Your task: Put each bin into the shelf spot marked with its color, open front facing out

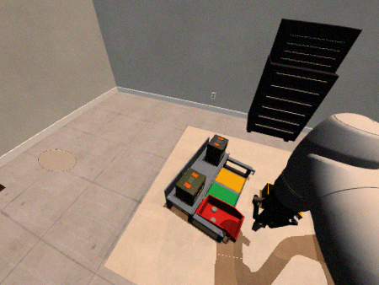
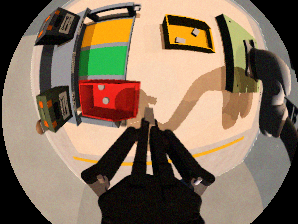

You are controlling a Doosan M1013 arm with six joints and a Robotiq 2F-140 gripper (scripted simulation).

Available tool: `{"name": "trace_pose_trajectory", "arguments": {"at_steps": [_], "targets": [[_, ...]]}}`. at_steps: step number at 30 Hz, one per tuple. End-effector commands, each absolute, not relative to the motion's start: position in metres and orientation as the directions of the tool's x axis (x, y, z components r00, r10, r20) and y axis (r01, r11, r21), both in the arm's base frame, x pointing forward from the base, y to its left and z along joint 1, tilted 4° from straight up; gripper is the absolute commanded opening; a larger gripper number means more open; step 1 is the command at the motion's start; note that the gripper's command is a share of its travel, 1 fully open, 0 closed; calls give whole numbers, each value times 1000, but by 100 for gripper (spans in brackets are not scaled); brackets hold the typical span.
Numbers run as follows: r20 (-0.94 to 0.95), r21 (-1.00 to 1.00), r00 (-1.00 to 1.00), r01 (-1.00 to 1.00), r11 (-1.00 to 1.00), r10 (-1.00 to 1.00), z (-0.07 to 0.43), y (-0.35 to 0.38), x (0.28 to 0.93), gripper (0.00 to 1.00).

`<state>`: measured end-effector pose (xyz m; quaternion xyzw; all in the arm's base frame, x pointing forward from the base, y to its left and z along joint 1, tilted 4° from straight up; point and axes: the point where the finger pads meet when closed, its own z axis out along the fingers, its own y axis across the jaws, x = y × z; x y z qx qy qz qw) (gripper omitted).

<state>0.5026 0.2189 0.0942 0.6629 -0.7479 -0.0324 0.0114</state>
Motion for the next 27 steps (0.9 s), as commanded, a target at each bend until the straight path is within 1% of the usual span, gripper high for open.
{"name": "trace_pose_trajectory", "arguments": {"at_steps": [1,6,27], "targets": [[-26,64,-121,-991,119,-992,89,219,502,10],[-26,64,-121,-991,119,-992,82,219,502,10],[-26,64,-121,-991,119,-992,21,222,498,10]]}}
